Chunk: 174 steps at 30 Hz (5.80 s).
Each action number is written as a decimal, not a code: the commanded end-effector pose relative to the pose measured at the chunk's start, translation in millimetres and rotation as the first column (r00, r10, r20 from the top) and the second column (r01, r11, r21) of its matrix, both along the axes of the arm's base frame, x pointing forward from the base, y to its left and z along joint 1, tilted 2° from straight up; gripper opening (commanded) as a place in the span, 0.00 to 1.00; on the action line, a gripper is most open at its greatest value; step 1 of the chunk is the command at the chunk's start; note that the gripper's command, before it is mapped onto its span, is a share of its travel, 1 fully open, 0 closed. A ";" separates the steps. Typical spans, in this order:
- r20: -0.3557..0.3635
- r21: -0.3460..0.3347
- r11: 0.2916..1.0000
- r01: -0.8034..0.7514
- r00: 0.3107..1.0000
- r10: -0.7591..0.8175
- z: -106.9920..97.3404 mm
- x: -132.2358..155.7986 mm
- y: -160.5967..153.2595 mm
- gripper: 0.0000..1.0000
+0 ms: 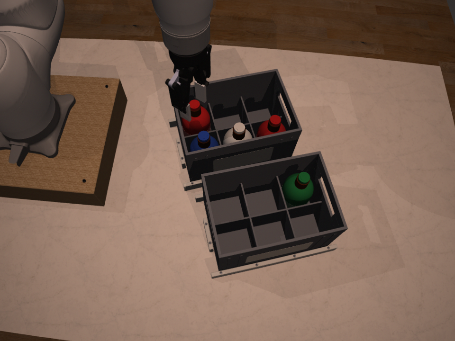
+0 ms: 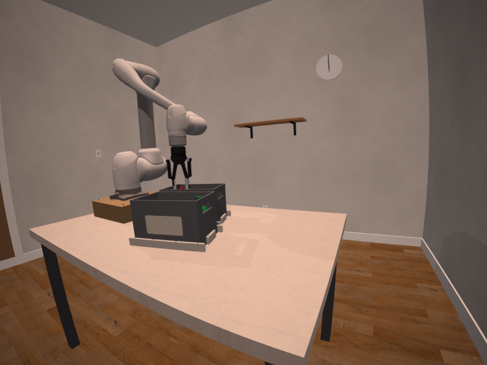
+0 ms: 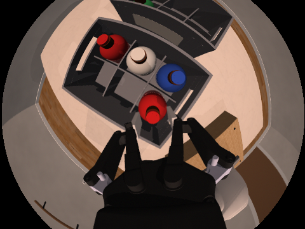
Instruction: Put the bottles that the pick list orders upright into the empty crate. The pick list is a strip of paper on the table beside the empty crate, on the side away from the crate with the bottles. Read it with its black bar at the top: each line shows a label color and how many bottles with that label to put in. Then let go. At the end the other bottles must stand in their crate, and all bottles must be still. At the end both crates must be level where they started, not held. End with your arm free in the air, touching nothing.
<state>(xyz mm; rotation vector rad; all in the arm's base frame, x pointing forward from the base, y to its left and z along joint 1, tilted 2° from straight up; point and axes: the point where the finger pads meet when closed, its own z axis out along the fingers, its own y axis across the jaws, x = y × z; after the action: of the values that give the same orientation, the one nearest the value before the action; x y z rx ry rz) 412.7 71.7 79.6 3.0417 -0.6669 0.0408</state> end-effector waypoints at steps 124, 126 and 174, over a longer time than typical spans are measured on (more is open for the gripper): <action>0.000 0.000 1.000 0.000 1.000 0.000 165.2 78.6 219.9 0.38; 0.000 0.000 1.000 0.000 1.000 0.000 168.6 81.7 228.7 0.38; 0.000 0.000 1.000 0.000 1.000 0.000 198.6 109.6 306.4 0.38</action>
<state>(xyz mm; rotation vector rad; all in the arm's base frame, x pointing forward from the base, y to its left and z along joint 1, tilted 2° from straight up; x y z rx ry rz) 522.3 378.2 278.1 3.0416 -0.6669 0.0406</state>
